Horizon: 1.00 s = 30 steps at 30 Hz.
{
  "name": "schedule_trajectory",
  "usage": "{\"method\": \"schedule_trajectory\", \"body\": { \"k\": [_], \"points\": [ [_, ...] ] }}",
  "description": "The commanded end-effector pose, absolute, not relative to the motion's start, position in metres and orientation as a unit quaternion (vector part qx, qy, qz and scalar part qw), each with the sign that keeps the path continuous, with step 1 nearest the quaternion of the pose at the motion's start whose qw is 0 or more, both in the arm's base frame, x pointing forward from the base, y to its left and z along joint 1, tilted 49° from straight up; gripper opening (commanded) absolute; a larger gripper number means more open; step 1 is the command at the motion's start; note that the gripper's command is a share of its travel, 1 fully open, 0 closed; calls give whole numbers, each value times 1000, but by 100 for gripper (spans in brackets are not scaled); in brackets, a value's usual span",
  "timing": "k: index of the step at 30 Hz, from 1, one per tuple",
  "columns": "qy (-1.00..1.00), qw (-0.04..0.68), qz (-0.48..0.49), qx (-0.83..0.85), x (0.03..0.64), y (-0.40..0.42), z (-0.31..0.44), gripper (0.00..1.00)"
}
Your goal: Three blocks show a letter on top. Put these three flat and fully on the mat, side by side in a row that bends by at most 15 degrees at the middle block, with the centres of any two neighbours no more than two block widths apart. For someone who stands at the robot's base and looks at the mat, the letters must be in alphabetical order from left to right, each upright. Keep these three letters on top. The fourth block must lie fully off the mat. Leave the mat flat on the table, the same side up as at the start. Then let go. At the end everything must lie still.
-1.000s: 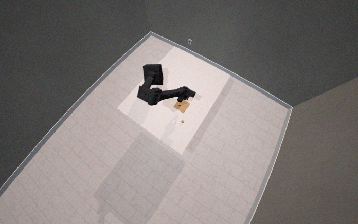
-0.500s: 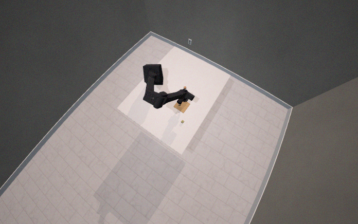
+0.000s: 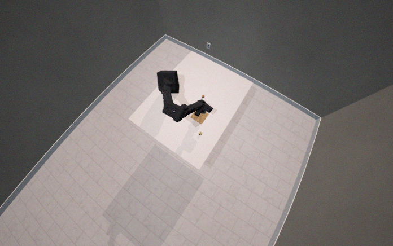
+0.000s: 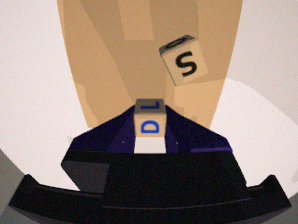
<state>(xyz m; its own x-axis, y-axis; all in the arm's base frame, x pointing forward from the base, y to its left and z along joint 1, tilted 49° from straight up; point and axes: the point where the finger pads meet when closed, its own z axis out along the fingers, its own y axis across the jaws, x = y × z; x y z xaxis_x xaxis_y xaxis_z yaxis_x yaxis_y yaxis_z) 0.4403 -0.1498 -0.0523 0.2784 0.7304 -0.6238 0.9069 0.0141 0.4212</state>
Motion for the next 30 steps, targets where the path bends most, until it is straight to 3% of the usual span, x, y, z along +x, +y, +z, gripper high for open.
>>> {"method": "schedule_trajectory", "body": {
  "k": [1, 30],
  "points": [
    [599, 398, -113, 685, 443, -149, -55, 20],
    [599, 397, -115, 686, 442, -151, -56, 20]
  ]
}}
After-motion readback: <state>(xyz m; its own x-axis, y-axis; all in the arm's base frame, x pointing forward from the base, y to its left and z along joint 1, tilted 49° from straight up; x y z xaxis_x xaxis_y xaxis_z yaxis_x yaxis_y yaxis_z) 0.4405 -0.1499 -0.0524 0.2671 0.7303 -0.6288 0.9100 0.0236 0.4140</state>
